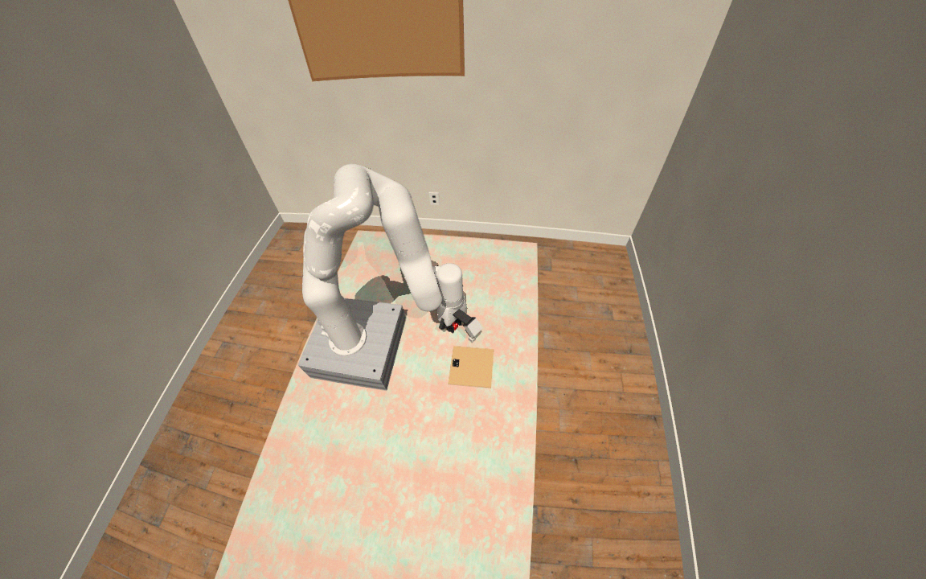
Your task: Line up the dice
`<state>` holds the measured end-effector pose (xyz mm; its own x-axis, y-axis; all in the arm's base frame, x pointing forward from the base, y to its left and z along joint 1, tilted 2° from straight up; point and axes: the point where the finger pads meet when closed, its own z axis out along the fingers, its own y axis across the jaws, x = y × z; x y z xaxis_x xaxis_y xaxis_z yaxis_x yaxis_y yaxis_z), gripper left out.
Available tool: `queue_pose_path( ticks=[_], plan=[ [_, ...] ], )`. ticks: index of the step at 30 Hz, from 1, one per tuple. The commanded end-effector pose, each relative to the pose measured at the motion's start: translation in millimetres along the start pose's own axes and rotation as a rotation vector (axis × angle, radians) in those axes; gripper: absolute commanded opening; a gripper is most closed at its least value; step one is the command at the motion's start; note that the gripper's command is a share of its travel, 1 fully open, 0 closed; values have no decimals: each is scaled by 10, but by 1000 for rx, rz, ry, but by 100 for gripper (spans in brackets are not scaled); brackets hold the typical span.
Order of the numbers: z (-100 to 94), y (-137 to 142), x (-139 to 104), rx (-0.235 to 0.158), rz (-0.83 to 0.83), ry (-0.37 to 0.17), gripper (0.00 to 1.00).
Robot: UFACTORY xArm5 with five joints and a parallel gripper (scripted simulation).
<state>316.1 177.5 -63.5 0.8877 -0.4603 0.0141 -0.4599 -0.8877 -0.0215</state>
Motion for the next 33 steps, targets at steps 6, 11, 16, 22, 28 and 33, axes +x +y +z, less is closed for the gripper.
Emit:
queue_pose_path(
  ticks=[6, 11, 16, 22, 28, 33],
  plan=[
    [-7, -10, 6, 2, 0, 1, 36],
    [-7, -10, 6, 2, 0, 1, 15],
    [-7, -10, 6, 2, 0, 1, 15],
    [-7, -10, 6, 2, 0, 1, 15],
    [-7, -10, 6, 2, 0, 1, 15],
    [-7, -10, 6, 2, 0, 1, 15]
  ],
)
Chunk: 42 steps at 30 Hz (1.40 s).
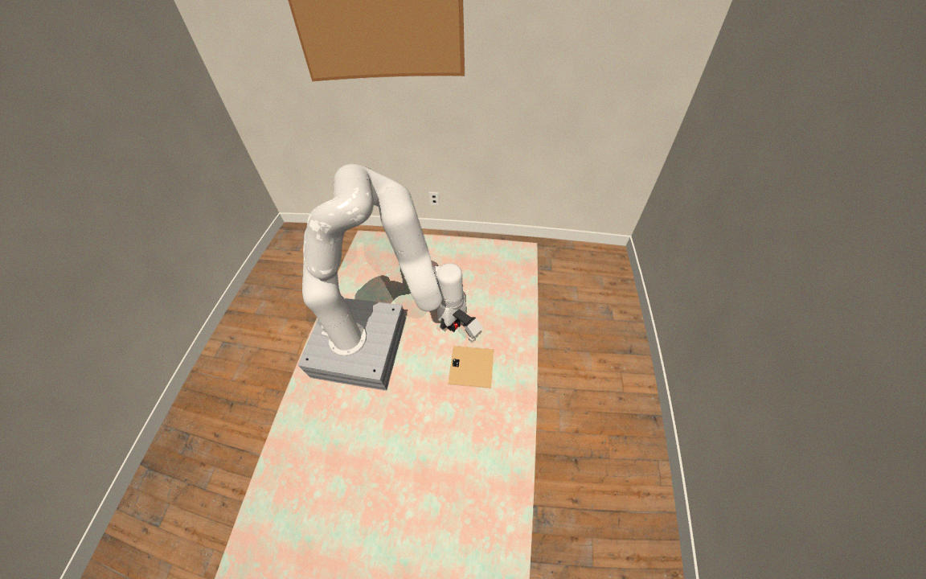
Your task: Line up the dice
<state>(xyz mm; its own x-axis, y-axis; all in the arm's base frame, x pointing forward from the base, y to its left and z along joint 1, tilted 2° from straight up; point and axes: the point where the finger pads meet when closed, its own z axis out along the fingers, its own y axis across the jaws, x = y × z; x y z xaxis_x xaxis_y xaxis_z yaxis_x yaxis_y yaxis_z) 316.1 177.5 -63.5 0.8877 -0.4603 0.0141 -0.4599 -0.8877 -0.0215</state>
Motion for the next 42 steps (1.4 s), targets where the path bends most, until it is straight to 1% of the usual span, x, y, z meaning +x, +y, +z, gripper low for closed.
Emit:
queue_pose_path(
  ticks=[1, 9, 12, 15, 20, 22, 26, 29, 32, 42],
  plan=[
    [-7, -10, 6, 2, 0, 2, 15],
    [-12, -10, 6, 2, 0, 2, 15],
    [-67, -11, 4, 2, 0, 2, 15],
    [-205, -11, 3, 2, 0, 2, 15],
    [-560, -8, 7, 2, 0, 2, 15],
    [-560, -8, 7, 2, 0, 2, 15],
    [-835, -6, 11, 2, 0, 2, 15],
    [-958, -5, 12, 2, 0, 2, 15],
    [-995, -4, 13, 2, 0, 2, 15],
    [-995, -4, 14, 2, 0, 2, 15]
  ],
)
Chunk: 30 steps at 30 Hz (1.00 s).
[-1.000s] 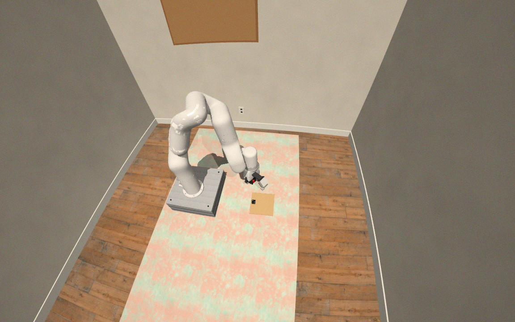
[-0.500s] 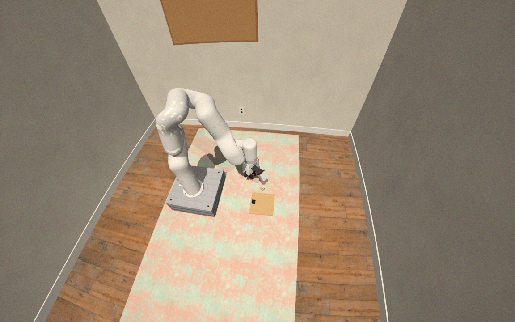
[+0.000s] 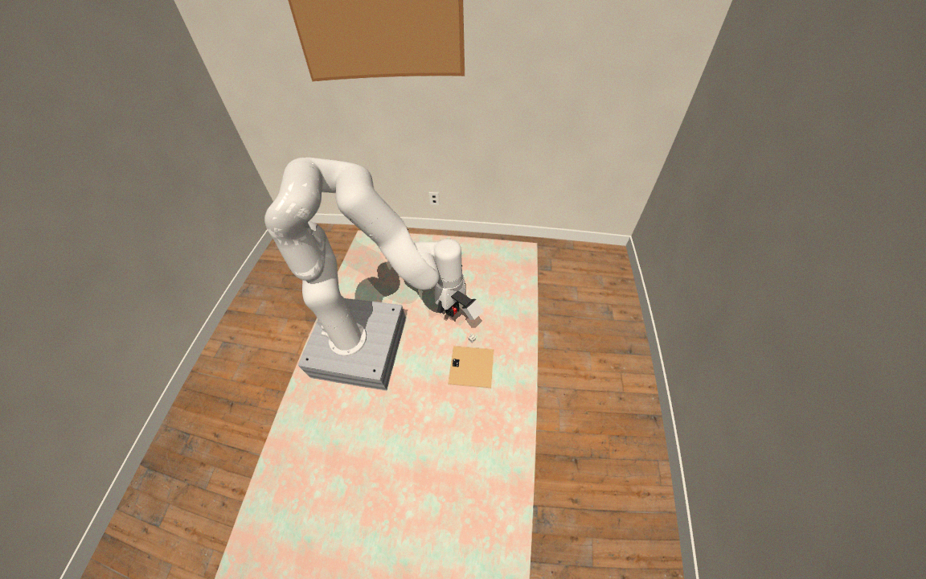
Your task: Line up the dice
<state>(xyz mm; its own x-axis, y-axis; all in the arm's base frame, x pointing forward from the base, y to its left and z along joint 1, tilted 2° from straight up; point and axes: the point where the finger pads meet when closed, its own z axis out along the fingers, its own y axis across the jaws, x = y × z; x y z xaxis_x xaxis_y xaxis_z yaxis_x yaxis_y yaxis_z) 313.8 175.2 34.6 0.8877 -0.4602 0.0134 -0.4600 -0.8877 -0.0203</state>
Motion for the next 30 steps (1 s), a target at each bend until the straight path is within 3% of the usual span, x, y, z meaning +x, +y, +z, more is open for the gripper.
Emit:
queue_pose_path(
  ticks=[1, 5, 11, 14, 17, 21, 30],
  plan=[
    [-14, -11, 19, 4, -4, 2, 15],
    [-19, 49, 203, 2, -73, 3, 15],
    [-34, 298, 750, -2, -284, 6, 15],
    [-34, 299, 752, -2, -284, 6, 15],
    [-42, 518, 1096, -5, -423, 6, 15],
    [-48, 703, 1335, -8, -523, 6, 15],
    [-50, 796, 1441, -9, -569, 6, 15]
  ],
)
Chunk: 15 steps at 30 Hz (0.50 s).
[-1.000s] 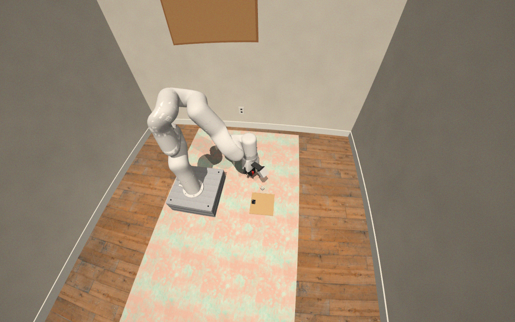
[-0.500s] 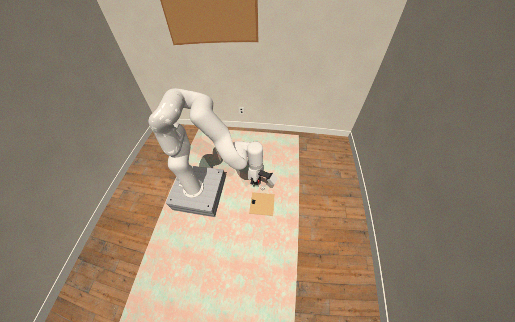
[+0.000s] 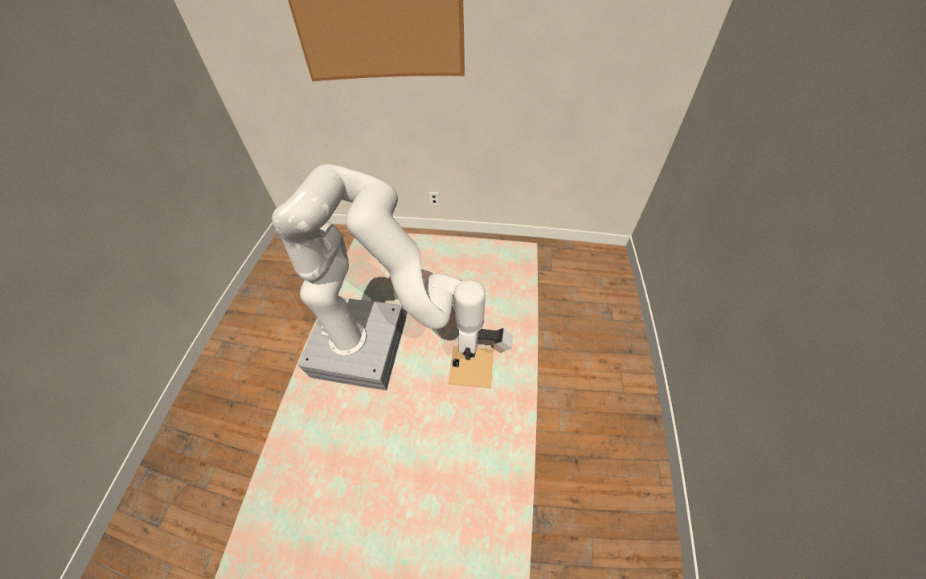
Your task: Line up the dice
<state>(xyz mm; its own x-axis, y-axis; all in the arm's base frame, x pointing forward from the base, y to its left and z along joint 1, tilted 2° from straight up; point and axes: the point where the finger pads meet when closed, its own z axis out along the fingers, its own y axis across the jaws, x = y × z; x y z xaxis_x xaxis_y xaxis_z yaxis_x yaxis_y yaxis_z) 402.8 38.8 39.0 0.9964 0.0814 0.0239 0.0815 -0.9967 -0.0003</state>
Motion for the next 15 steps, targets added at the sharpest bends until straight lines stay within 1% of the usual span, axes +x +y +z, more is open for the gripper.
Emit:
queue_pose_path(
  ticks=[1, 10, 15],
  plan=[
    [-9, 8, 21, 0, -9, 1, 15],
    [-4, 7, 21, 0, -9, 1, 15],
    [69, -2, 21, 0, -9, -1, 15]
  ],
)
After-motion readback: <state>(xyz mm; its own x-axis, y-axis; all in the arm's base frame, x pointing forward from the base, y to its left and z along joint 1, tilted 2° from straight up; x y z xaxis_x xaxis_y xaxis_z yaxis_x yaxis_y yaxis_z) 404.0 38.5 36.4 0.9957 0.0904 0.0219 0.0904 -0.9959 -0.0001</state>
